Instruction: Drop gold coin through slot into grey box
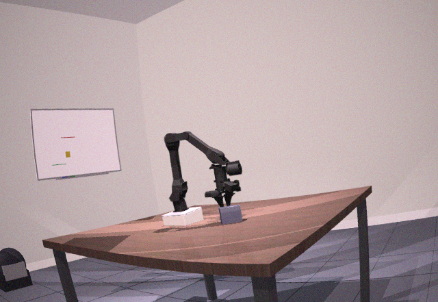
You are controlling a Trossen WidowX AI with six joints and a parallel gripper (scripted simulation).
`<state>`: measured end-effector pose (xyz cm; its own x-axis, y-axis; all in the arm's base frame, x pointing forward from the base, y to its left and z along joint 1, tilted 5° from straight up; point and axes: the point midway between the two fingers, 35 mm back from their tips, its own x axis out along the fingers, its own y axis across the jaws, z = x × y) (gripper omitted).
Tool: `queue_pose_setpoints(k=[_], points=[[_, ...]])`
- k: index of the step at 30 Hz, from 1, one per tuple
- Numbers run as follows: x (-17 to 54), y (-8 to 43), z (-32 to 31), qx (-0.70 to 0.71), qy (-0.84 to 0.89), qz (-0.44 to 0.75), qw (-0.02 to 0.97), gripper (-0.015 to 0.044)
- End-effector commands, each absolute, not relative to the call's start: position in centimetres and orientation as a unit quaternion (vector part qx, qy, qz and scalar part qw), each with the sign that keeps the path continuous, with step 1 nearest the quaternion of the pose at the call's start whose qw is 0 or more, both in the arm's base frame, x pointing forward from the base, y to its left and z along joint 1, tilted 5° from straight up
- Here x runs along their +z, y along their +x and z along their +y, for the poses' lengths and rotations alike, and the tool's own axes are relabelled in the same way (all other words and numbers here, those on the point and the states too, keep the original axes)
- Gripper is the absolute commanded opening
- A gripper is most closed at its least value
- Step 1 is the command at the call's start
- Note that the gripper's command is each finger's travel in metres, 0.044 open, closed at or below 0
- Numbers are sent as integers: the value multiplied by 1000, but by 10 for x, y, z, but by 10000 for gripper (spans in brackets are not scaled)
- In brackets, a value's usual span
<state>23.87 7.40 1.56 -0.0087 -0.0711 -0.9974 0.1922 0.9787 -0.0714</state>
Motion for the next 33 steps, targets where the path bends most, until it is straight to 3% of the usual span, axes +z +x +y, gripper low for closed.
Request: queue_pose_setpoints(k=[1, 26, 32, 33], points=[[9, 238, 74, -92, 43, 706, 701, 161], [-28, 236, 70, -92, 43, 706, 701, 161], [-28, 236, 70, -92, 43, 706, 701, 3], [-28, 236, 70, -92, 43, 706, 701, 0]])
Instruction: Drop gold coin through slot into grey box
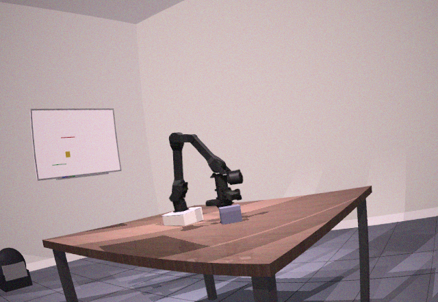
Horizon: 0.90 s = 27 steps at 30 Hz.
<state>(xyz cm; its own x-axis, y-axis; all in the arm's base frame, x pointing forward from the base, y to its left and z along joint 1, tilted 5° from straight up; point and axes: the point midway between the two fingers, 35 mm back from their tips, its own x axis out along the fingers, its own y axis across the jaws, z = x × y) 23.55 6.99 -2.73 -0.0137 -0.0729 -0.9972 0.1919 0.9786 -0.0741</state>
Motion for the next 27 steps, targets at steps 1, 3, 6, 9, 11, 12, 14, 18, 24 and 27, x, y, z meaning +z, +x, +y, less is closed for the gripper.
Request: queue_pose_setpoints(k=[1, 3, 6, 9, 11, 12, 14, 18, 24, 27], points=[[-28, 236, 70, -92, 43, 706, 701, 0], [-28, 236, 70, -92, 43, 706, 701, 0], [-28, 236, 70, -92, 43, 706, 701, 0], [-27, 236, 71, -90, 42, 705, 702, 0], [-27, 236, 72, -83, 39, 704, 704, 0], [-26, 236, 73, -79, 37, 703, 706, 0], [-23, 237, 74, -71, 34, 701, 708, 0], [-13, 239, 75, -71, 34, 701, 709, 0], [1, 241, 76, -74, 36, 702, 707, 0], [8, 241, 77, -76, 37, 702, 707, 0]])
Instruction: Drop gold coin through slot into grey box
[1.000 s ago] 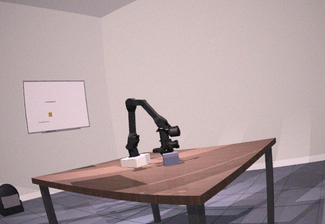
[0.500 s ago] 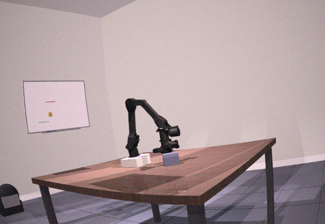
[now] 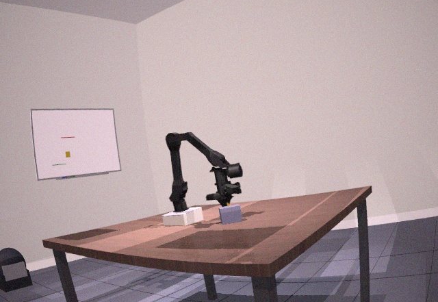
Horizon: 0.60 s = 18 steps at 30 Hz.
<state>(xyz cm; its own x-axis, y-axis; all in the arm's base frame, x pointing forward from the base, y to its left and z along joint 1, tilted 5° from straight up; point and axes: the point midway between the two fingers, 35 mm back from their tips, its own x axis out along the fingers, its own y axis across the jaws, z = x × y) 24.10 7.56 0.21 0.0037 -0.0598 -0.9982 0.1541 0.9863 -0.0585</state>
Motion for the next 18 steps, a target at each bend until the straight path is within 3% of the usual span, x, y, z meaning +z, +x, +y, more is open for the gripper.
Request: queue_pose_setpoints(k=[1, 18], points=[[11, 242, 77, -77, 37, 702, 707, 0], [54, 240, 77, -88, 42, 705, 703, 0]])
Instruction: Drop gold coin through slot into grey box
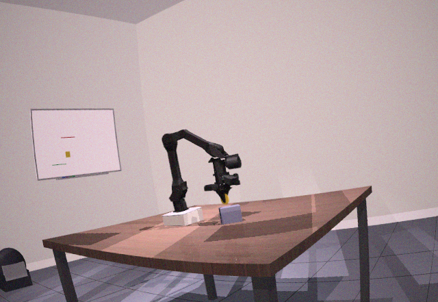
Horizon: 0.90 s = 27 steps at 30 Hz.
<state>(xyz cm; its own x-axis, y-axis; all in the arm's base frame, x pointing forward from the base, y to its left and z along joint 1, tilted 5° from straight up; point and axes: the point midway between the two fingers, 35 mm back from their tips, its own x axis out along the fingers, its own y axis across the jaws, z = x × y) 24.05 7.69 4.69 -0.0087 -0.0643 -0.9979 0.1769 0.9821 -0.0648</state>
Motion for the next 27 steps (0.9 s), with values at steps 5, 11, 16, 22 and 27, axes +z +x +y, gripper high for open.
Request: queue_pose_setpoints(k=[5, 11, 16, 22, 27], points=[[66, 238, 77, -91, 43, 706, 701, 0], [68, 238, 77, -62, 14, 709, 702, 0], [68, 238, 77, -2, -45, 712, 701, 0], [68, 238, 78, 70, -116, 708, 693, 0], [68, 238, 78, 130, -175, 700, 681, 0]])
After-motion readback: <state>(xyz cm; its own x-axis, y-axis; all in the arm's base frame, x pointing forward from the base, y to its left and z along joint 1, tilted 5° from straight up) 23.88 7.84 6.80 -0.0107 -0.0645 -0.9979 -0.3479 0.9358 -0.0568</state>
